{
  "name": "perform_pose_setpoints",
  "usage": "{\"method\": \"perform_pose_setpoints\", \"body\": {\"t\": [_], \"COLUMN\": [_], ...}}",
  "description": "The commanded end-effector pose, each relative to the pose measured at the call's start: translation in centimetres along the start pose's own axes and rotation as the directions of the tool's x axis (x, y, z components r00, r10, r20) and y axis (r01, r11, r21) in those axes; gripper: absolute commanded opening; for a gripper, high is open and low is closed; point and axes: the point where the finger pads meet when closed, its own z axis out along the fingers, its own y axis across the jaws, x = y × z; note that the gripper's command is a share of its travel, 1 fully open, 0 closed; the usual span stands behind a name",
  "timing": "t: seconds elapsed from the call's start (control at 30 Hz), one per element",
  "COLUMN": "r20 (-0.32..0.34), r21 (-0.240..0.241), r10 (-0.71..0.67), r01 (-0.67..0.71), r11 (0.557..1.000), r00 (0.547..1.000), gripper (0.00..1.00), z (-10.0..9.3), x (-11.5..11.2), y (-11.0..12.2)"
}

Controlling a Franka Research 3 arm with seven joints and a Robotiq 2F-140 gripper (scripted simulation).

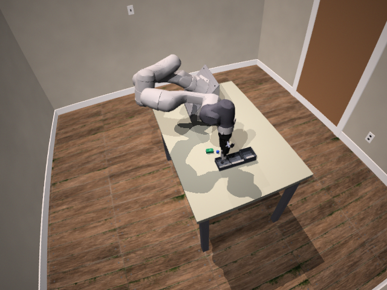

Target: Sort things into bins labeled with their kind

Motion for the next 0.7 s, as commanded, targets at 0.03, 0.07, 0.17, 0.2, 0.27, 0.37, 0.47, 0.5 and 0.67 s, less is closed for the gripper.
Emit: {"method": "perform_pose_setpoints", "body": {"t": [0.03,0.07,0.17,0.2,0.27,0.37,0.47,0.5,0.67], "r20": [-0.002,-0.002,-0.002,-0.002,-0.002,-0.002,-0.002,-0.002,-0.002], "r21": [-0.002,-0.002,-0.002,-0.002,-0.002,-0.002,-0.002,-0.002,-0.002], "r10": [-0.002,-0.002,-0.002,-0.002,-0.002,-0.002,-0.002,-0.002,-0.002], "r01": [0.002,0.002,0.002,0.002,0.002,0.002,0.002,0.002,0.002], "r11": [1.0,1.0,1.0,1.0,1.0,1.0,1.0,1.0,1.0], "r00": [1.0,1.0,1.0,1.0,1.0,1.0,1.0,1.0,1.0], "gripper": [0.07,0.07,0.07,0.07,0.07,0.07,0.07,0.07,0.07], "z": [1.1,1.3,1.9,2.1,2.1,2.7,2.8,2.8,2.8], "x": [0.0,0.0,0.0,0.0,0.0,0.0,0.0,-0.1,-0.1], "y": [0.0,0.0,0.0,0.0,0.0,0.0,0.1,0.2,0.3]}}
